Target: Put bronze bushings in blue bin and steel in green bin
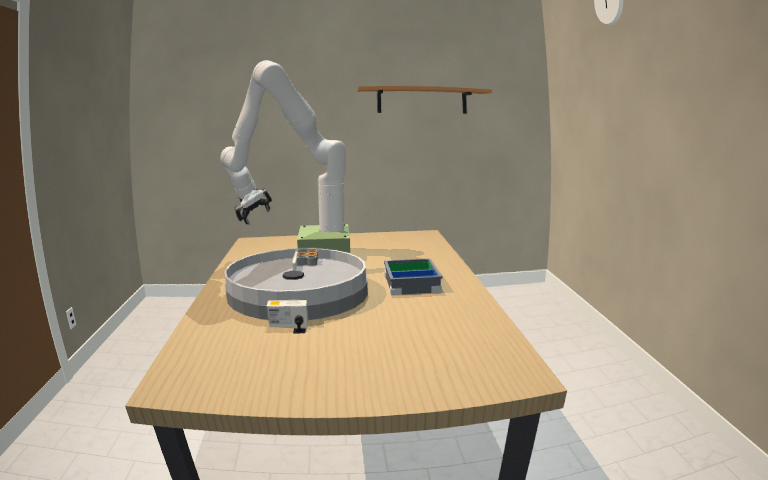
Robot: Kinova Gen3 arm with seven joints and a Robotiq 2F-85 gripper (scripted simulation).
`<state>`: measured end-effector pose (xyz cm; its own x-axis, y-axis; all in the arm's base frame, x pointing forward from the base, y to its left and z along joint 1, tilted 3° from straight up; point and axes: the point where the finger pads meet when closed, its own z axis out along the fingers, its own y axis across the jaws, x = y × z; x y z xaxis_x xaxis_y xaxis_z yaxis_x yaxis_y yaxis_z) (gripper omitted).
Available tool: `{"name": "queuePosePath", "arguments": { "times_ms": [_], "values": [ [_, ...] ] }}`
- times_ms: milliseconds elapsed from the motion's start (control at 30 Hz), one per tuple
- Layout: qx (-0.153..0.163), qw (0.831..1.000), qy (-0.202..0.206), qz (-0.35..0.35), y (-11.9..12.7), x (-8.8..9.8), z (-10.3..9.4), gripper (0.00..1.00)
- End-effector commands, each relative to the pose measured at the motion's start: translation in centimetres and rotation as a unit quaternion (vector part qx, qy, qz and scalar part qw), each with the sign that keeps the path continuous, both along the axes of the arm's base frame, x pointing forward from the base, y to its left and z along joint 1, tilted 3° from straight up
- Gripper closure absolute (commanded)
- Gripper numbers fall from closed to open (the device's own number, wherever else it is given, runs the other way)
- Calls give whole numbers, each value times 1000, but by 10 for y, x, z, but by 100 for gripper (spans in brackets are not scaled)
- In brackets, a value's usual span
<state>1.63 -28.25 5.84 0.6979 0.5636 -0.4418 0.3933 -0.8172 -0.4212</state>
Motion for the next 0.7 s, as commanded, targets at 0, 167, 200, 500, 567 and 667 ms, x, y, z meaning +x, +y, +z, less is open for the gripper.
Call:
{"name": "queuePosePath", "arguments": {
  "times_ms": [0, 167, 200, 500, 567, 667],
  "values": [
    [0, 1000, 0, 0, 0, 0, 0, 0],
    [0, 1000, 0, 0, 0, 0, 0, 0],
    [0, 1000, 0, 0, 0, 0, 0, 0],
    [0, 1000, 0, 0, 34, 35, 25, 0],
    [0, 1000, 0, 0, 40, 42, 30, 0],
    [0, 1000, 0, 0, 61, 63, 45, 0]
  ]
}}
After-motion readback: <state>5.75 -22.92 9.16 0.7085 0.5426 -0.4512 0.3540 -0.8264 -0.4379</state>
